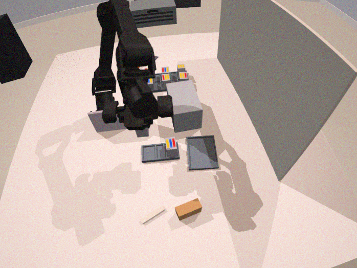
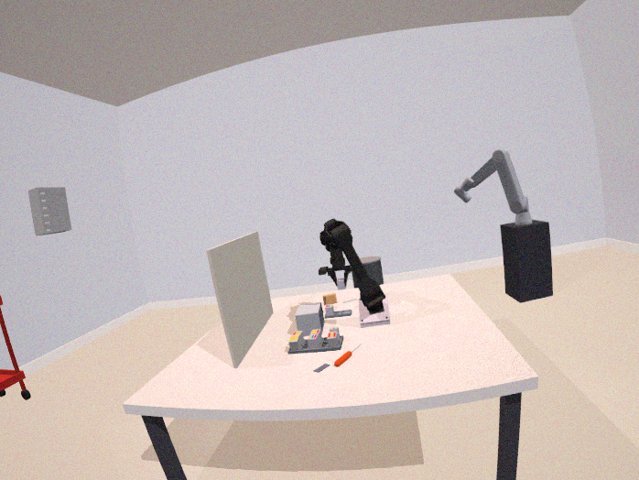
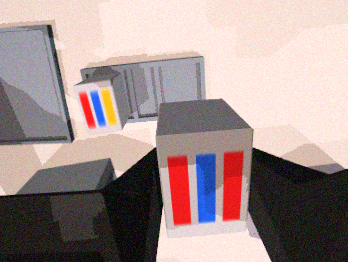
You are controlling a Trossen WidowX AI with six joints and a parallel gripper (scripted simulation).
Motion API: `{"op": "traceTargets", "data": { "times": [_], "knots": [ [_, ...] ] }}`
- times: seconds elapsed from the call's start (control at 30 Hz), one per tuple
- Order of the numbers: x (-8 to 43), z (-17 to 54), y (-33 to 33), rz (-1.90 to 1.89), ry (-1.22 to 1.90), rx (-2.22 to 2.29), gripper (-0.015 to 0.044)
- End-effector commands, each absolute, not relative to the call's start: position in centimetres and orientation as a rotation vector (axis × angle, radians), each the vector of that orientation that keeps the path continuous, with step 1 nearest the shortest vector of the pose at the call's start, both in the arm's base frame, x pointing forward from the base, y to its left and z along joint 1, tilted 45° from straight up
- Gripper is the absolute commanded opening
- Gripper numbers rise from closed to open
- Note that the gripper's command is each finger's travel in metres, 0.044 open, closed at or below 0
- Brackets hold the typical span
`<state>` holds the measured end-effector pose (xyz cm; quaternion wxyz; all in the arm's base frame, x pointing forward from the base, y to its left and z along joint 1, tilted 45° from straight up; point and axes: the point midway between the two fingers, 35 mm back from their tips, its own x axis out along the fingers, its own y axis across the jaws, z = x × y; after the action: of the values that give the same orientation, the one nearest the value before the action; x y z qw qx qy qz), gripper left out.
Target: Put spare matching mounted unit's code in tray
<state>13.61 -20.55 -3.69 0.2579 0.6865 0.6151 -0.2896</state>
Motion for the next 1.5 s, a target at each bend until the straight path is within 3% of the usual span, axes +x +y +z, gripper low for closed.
{"op": "traceTargets", "data": {
  "times": [0.0, 0.23, 1.47],
  "knots": [
    [13.3, -2.0, -21.8, -0.792, 1.659, 1.847, 0.0000],
    [13.7, -1.3, -22.6, -0.794, 1.658, 1.847, 0.0000],
    [29.0, -2.4, -25.9, -0.797, 1.617, 1.848, 0.0000]
  ]
}}
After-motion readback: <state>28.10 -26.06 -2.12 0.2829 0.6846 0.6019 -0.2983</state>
